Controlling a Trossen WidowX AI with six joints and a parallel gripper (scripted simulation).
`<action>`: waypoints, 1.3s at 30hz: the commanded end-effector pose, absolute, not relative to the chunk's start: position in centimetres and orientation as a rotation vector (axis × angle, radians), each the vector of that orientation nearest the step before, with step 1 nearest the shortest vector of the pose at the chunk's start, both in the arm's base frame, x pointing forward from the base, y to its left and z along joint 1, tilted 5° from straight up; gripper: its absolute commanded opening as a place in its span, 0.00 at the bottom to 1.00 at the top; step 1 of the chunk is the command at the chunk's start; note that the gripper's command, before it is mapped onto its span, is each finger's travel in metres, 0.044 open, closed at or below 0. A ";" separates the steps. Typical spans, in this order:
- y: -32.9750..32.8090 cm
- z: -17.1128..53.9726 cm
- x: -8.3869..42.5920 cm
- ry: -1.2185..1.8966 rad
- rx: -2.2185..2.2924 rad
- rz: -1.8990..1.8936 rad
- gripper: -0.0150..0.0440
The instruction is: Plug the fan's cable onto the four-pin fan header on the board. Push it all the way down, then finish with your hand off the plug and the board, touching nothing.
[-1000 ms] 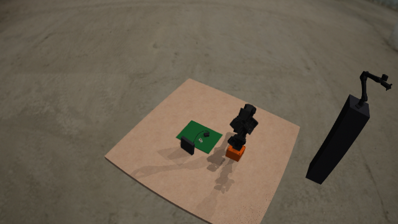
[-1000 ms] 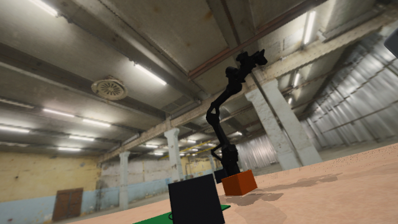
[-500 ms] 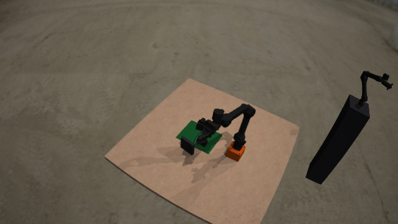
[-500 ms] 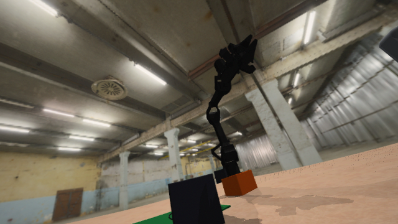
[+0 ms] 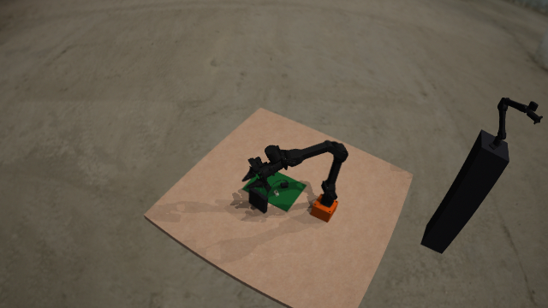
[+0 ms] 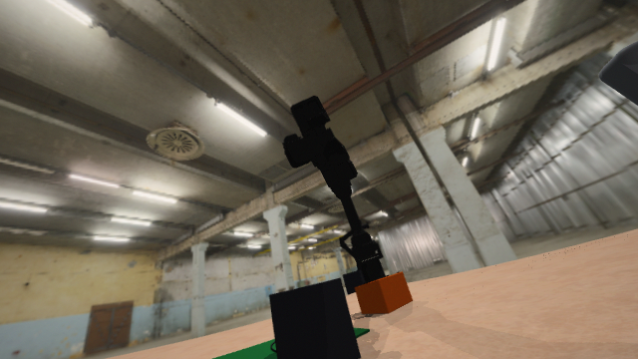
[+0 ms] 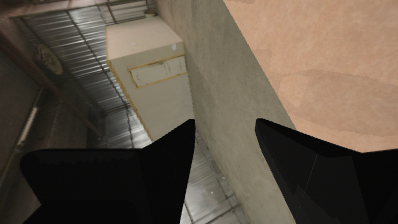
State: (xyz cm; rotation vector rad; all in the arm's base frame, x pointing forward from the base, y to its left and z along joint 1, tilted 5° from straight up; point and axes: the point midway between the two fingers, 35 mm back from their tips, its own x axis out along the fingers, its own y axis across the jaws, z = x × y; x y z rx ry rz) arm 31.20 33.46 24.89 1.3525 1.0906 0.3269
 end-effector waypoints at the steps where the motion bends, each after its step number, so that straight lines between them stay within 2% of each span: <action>1: 28.7 21.2 34.2 1.080 1.426 0.070 0.61; 7: 20.2 15.9 37.0 1.036 1.544 -0.342 0.61; 12: 12.7 11.8 37.2 0.969 1.638 -0.700 0.61; 17: 5.3 8.2 35.4 0.875 1.722 -1.073 0.61; 24: -3.5 4.3 29.8 0.699 1.807 -1.616 0.61; 39: -4.5 0.7 29.2 0.680 1.811 -1.667 0.61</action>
